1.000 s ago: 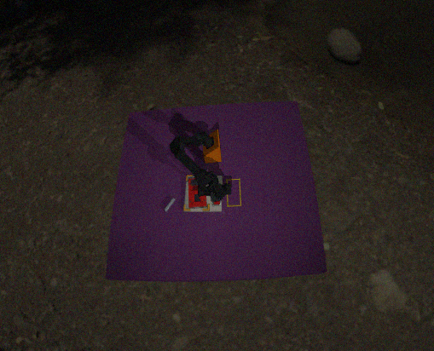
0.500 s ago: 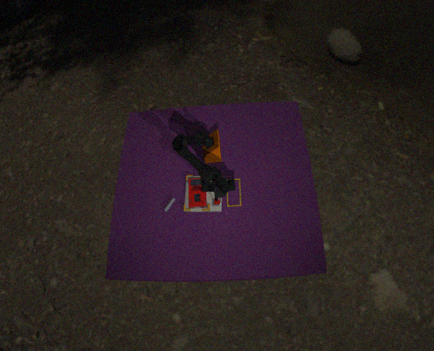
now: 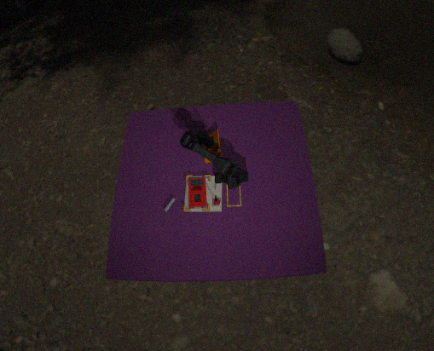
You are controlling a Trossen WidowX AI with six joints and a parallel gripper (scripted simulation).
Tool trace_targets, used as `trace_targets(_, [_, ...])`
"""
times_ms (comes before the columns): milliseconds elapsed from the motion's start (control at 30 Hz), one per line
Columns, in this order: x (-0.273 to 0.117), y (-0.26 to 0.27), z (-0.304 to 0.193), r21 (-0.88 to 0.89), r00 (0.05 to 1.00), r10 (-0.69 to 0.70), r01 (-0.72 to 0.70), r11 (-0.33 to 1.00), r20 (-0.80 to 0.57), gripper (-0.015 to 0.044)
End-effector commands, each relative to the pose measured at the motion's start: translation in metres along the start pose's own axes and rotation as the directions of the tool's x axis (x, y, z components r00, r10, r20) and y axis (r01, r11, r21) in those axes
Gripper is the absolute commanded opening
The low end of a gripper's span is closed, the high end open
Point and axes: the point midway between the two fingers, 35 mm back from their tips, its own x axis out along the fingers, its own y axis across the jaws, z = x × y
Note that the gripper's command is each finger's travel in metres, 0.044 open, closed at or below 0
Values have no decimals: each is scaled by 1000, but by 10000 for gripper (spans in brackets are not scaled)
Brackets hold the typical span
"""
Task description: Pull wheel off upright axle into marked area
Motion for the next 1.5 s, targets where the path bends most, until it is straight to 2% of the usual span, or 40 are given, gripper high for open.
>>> trace_targets(0, [2, 5, -7, 6, 1000, -2, 2, 1000, -10, 0])
trace_targets(433, [29, 5, -6, 7, 1000, -2, 2, 1000, -9, 0])
trace_targets(833, [104, 4, -7, 7, 1000, -6, 6, 1000, -9, 0])
trace_targets(1067, [108, 4, -8, 7, 1000, -6, 6, 1000, -9, 0])
trace_targets(1433, [101, 5, -6, 11, 1000, 0, 0, 1000, -11, 289])
trace_targets(1467, [96, 5, -6, 10, 1000, 0, 0, 1000, -11, 300])
